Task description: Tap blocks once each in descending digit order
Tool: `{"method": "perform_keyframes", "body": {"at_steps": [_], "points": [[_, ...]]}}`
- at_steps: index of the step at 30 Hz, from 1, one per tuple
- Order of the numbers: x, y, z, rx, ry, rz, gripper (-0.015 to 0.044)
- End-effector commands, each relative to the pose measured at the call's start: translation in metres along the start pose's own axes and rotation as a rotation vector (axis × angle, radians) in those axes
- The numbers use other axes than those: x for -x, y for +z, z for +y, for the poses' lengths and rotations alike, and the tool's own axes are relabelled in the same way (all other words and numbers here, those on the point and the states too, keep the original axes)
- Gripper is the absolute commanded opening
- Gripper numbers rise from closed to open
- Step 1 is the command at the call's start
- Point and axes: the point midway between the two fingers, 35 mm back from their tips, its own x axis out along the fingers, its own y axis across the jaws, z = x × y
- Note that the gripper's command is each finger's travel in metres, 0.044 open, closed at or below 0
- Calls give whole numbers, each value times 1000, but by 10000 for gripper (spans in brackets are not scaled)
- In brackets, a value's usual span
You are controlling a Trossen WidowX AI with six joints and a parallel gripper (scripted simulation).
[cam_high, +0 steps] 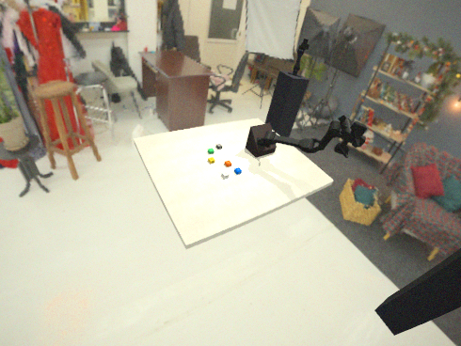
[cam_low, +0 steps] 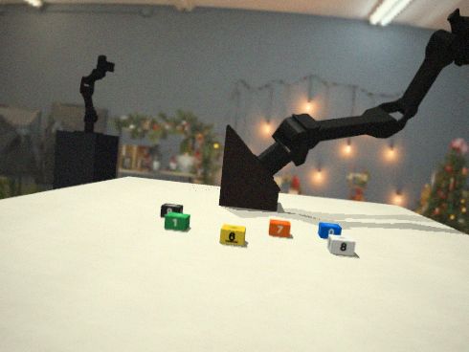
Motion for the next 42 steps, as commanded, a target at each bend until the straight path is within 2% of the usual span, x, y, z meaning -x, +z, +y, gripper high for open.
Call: {"method": "perform_keyframes", "body": {"at_steps": [1, 3, 5, 9, 13, 22, 32, 42], "points": [[0, -3, -2, -5, -5, 3, 400], [0, -25, -17, -40, -42, 27, 400], [3, -70, -44, -108, -113, 78, 400], [8, -112, -64, -170, -169, 127, 400], [19, -176, -87, -265, -239, 204, 400], [56, -329, -104, -488, -356, 417, 400], [112, -483, -65, -728, -412, 697, 400], [182, -606, 30, -987, -364, 1013, 400]]}}
